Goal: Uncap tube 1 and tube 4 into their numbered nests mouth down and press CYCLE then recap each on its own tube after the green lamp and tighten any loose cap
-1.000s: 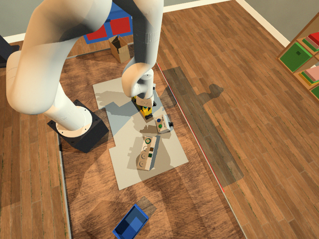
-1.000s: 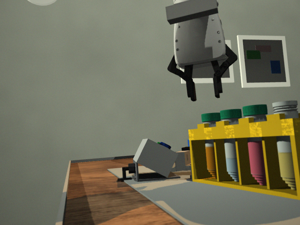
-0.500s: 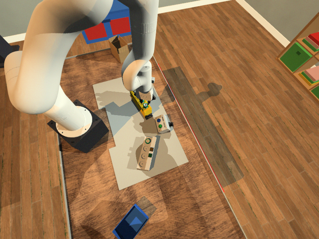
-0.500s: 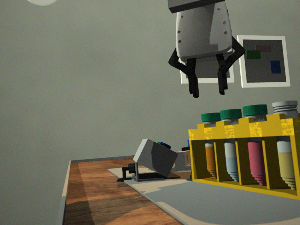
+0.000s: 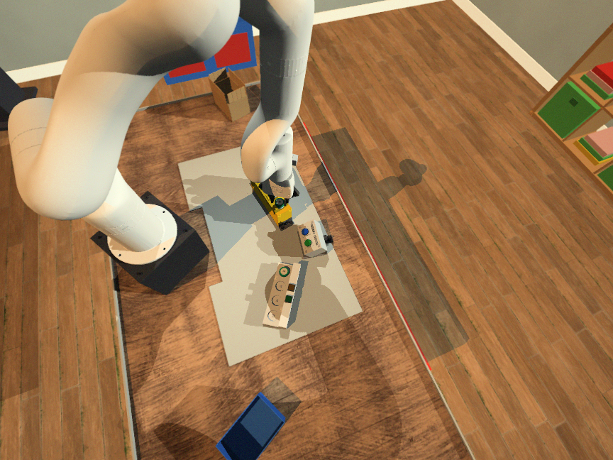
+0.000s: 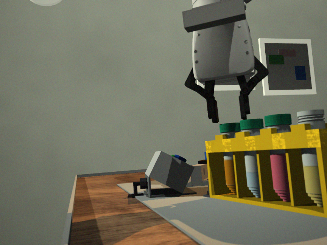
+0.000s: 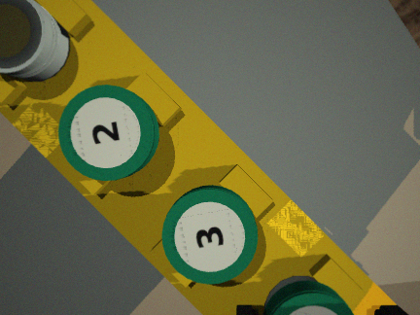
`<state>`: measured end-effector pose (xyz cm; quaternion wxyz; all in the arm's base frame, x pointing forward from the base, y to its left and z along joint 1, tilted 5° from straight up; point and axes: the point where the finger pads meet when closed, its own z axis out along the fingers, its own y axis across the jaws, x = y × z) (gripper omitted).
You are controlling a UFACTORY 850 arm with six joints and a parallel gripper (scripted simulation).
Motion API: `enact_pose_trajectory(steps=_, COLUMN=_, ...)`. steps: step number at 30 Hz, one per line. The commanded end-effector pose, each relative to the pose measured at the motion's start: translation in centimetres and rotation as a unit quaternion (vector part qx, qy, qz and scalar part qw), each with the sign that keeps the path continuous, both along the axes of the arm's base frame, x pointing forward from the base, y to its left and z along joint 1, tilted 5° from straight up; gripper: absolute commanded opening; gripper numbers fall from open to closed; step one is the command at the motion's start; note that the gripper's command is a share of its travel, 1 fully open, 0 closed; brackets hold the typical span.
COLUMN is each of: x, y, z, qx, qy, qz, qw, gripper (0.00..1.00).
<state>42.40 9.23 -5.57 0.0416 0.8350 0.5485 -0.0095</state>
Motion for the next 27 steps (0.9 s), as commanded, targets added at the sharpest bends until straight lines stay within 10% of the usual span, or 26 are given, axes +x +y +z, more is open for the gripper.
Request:
enact_pose_trajectory(steps=1, x=0.12, y=-0.02, z=-0.65, qx=0.008, qy=-0.014, qz=0.001, qw=1.0, gripper=0.46)
enact_pose_trajectory(steps=27, x=0.14, y=-0.07, z=-1.44, qx=0.008, qy=-0.014, qz=0.001, qw=1.0, gripper=0.46)
